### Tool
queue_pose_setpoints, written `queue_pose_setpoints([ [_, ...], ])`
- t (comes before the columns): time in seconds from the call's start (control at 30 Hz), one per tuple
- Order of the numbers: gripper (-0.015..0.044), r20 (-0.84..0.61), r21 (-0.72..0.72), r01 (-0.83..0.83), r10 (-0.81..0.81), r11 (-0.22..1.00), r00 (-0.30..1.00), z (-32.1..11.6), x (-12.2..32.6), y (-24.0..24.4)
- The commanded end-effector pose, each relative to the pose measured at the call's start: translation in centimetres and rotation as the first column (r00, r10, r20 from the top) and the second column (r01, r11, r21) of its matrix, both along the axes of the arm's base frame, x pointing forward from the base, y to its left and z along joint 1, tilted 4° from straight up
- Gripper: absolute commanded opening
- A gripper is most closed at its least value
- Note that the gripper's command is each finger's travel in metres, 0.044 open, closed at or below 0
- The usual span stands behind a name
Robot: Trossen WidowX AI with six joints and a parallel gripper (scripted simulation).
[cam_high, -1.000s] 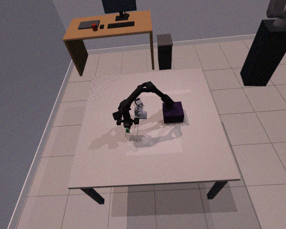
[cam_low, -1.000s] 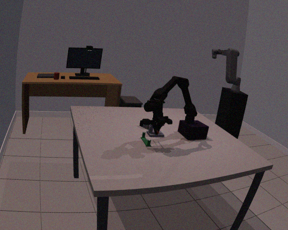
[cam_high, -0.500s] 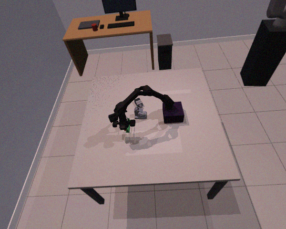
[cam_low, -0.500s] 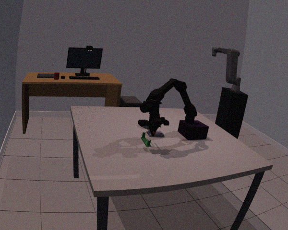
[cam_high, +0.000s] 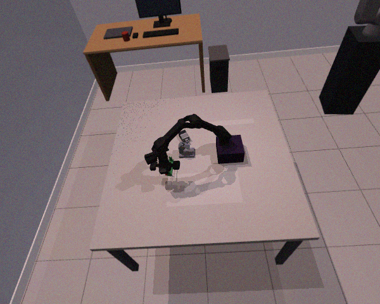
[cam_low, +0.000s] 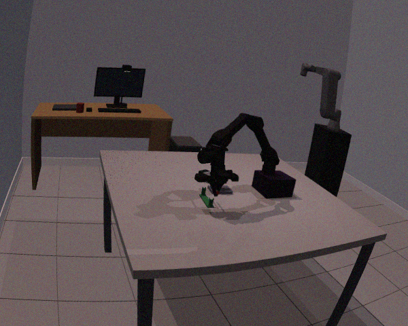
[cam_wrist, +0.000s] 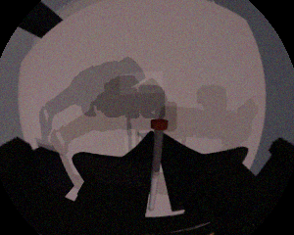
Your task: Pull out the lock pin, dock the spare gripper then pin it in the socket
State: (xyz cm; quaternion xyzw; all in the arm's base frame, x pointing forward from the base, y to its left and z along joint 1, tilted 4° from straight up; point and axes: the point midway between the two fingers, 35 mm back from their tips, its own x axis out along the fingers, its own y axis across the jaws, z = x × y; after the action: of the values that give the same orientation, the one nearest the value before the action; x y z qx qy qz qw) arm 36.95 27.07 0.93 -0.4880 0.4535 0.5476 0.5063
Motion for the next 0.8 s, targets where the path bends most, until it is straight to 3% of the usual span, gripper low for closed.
queue_pose_setpoints([
  [0.0, 0.0000, 0.001, 0.001, 0.002, -0.002, 1.000, 1.000, -0.5, 0.1, 0.0],
  [0.77, 0.0000, -0.003, -0.002, 0.002, -0.002, 1.000, 1.000, -4.0, 0.2, -0.2],
])
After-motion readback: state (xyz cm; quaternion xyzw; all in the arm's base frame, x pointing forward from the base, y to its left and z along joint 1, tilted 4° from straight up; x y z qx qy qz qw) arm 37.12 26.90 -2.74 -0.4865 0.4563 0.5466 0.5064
